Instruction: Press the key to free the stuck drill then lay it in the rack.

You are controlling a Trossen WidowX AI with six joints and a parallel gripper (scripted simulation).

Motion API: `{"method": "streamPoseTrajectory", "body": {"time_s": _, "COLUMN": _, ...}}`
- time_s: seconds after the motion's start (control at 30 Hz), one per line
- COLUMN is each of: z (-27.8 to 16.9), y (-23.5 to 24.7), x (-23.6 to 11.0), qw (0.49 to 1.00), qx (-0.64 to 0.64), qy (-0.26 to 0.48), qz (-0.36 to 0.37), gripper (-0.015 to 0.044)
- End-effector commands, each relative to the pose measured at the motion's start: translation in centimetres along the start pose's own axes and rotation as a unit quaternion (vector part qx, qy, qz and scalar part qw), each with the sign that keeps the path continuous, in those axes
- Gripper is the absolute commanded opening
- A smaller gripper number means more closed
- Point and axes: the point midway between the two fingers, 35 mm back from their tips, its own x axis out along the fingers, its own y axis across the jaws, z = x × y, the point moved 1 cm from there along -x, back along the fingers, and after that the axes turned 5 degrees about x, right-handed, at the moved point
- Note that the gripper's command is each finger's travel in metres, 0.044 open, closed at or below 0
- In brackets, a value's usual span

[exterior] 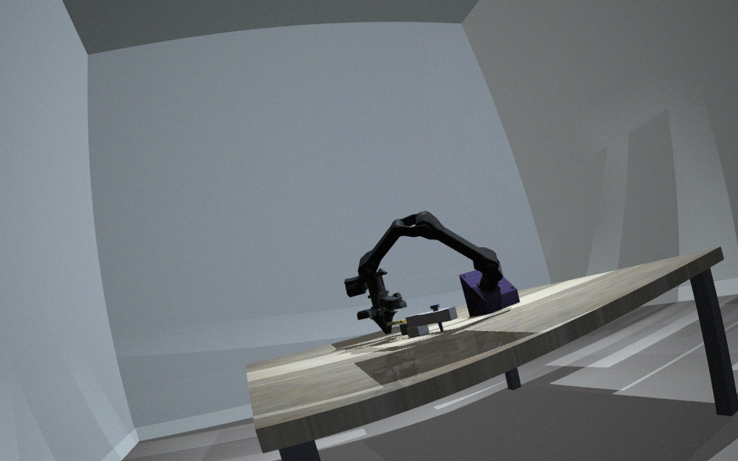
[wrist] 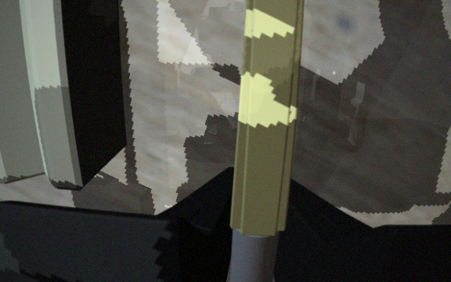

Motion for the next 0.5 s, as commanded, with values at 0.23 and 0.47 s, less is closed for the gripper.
{"method": "streamPoseTrajectory", "body": {"time_s": 0.23, "z": 0.11, "y": 0.04, "x": -0.66, "qw": 1.0, "qx": -0.003, "qy": 0.003, "qz": 0.001, "gripper": 0.0}}
{"method": "streamPoseTrajectory", "body": {"time_s": 0.47, "z": 0.19, "y": 0.09, "x": -0.98, "qw": 1.0, "qx": -0.002, "qy": 0.003, "qz": 0.001, "gripper": 0.0}}
